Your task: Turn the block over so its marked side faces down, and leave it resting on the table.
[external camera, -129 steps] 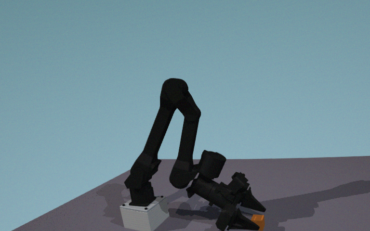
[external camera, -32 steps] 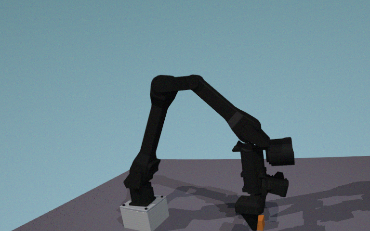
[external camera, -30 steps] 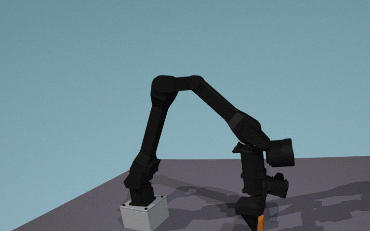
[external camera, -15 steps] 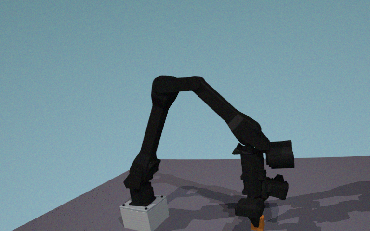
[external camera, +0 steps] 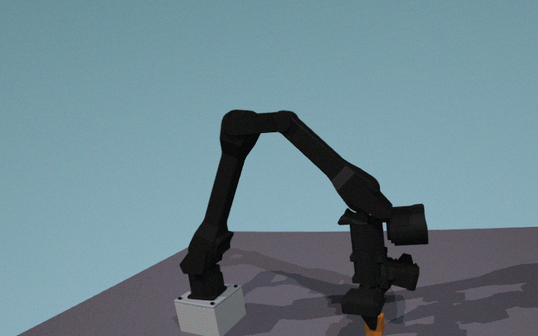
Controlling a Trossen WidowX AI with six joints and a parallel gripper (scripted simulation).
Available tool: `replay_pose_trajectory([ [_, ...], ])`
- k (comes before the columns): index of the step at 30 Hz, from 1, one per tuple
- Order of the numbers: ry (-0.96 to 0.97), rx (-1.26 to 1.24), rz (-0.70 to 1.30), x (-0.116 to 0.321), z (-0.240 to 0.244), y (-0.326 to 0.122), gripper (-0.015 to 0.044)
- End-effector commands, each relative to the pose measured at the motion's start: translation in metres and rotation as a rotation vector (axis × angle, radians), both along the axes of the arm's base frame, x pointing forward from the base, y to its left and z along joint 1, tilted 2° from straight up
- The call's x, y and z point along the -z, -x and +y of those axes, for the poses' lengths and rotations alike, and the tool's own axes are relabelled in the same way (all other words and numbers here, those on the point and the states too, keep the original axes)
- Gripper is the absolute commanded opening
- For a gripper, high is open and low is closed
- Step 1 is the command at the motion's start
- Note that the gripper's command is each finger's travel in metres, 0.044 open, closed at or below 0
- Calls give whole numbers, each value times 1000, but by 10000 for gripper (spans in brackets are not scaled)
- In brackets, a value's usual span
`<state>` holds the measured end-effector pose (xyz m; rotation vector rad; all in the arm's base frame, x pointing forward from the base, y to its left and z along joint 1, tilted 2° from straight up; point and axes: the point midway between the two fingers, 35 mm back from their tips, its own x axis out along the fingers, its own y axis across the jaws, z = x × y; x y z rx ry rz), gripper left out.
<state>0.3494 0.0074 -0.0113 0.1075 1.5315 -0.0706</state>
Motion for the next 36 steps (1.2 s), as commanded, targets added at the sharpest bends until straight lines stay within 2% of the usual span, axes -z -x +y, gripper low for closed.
replay_pose_trajectory([
  [1,-4,-3,-1,-11,0,0,0],
  [4,-4,-3,-1,-28,0,1,0],
  [9,-2,-3,-11,-29,0,1,0],
  [36,49,7,-443,-18,1,3,0],
])
